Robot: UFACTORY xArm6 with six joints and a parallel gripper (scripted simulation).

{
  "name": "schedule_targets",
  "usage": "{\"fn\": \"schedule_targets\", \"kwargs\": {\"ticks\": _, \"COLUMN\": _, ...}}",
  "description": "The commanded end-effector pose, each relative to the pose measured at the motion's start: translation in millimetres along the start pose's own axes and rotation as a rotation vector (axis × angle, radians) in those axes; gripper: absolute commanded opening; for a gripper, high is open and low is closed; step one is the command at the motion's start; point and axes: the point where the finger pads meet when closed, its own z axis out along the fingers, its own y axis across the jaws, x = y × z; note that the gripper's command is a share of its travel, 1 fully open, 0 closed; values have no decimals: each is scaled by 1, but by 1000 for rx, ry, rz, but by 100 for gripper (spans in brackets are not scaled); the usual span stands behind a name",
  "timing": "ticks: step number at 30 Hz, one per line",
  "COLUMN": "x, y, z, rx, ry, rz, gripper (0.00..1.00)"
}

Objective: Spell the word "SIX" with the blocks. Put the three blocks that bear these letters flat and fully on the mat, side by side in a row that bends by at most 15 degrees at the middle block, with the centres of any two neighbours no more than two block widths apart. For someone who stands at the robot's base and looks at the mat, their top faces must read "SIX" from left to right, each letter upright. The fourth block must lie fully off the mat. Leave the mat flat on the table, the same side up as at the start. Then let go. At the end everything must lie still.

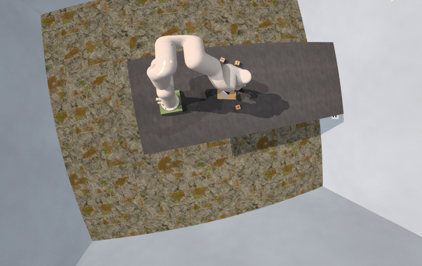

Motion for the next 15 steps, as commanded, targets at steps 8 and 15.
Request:
{"fn": "schedule_targets", "kwargs": {"ticks": 8, "x": -1, "y": -1, "z": 6, "rx": -1, "ry": -11, "rz": -258, "gripper": 100}}
{"fn": "schedule_targets", "kwargs": {"ticks": 15, "x": -1, "y": 0, "z": 12, "rx": 1, "ry": -11, "rz": -461, "gripper": 100}}
